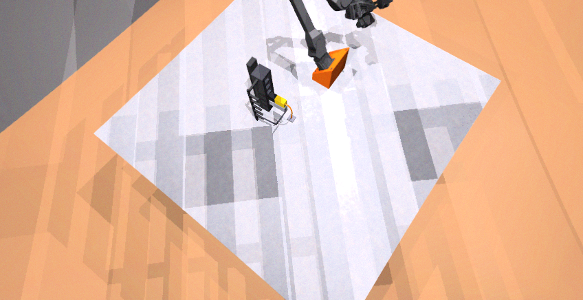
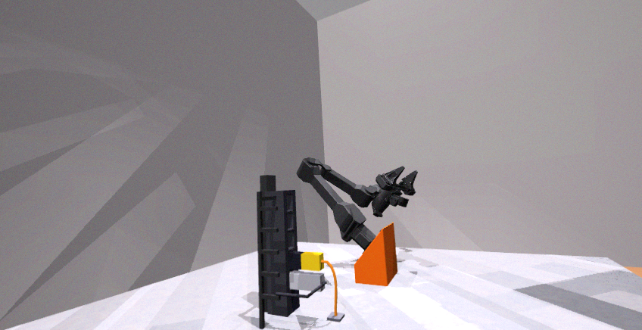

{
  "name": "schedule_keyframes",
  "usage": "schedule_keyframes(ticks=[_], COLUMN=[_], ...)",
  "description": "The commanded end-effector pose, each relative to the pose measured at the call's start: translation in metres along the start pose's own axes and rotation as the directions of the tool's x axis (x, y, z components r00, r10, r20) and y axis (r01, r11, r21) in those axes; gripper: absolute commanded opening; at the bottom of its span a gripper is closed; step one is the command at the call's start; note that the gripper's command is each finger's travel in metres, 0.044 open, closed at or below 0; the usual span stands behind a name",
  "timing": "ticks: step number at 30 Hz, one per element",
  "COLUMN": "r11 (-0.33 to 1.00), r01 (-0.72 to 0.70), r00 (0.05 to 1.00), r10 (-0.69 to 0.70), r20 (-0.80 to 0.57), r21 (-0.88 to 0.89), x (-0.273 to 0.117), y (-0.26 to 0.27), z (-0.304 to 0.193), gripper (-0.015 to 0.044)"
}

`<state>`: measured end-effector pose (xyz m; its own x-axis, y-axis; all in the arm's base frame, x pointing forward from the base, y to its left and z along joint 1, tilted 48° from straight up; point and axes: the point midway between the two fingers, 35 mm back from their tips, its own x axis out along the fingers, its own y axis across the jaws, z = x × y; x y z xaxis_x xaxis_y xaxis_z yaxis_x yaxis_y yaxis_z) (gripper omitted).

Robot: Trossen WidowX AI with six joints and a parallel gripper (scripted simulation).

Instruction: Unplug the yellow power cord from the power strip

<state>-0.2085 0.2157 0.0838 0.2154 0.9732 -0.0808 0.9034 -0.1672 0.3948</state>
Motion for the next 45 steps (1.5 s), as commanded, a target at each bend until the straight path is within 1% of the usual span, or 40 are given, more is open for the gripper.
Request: schedule_keyframes(ticks=[1, 3, 6, 9, 13, 16, 20, 23, 26, 29, 34, 39, 42, 45], r11=[1.000, 0.997, 0.985, 0.955, 0.884, 0.802, 0.655, 0.517, 0.357, 0.179, -0.155, -0.468, -0.626, -0.756], r01=[0.001, -0.001, -0.117, -0.243, -0.411, -0.538, -0.701, -0.814, -0.905, -0.967, -0.984, -0.881, -0.765, -0.611], r00=[1.000, 0.999, 0.985, 0.950, 0.874, 0.796, 0.664, 0.540, 0.400, 0.250, 0.001, -0.253, -0.389, -0.503], r10=[-0.001, -0.003, 0.099, 0.200, 0.312, 0.382, 0.454, 0.504, 0.533, 0.539, 0.478, 0.356, 0.258, 0.142], r20=[0.005, 0.047, 0.141, 0.239, 0.372, 0.470, 0.594, 0.674, 0.745, 0.804, 0.879, 0.900, 0.884, 0.852], r21=[0.010, 0.081, 0.128, 0.168, 0.224, 0.259, 0.283, 0.265, 0.231, 0.181, 0.085, -0.063, -0.154, -0.234], x=[0.001, 0.013, 0.049, 0.082, 0.120, 0.143, 0.164, 0.169, 0.167, 0.157, 0.126, 0.078, 0.044, 0.008], y=[0.000, -0.001, 0.017, 0.041, 0.079, 0.111, 0.160, 0.200, 0.241, 0.281, 0.339, 0.388, 0.412, 0.430], z=[0.001, 0.009, 0.020, 0.034, 0.054, 0.070, 0.095, 0.116, 0.138, 0.158, 0.190, 0.215, 0.225, 0.232], gripper=[0.0374, 0.0321, 0.0243, 0.0164, 0.0160, 0.0160, 0.0160, 0.0160, 0.0160, 0.0160, 0.0160, 0.0160, 0.0160, 0.0160])
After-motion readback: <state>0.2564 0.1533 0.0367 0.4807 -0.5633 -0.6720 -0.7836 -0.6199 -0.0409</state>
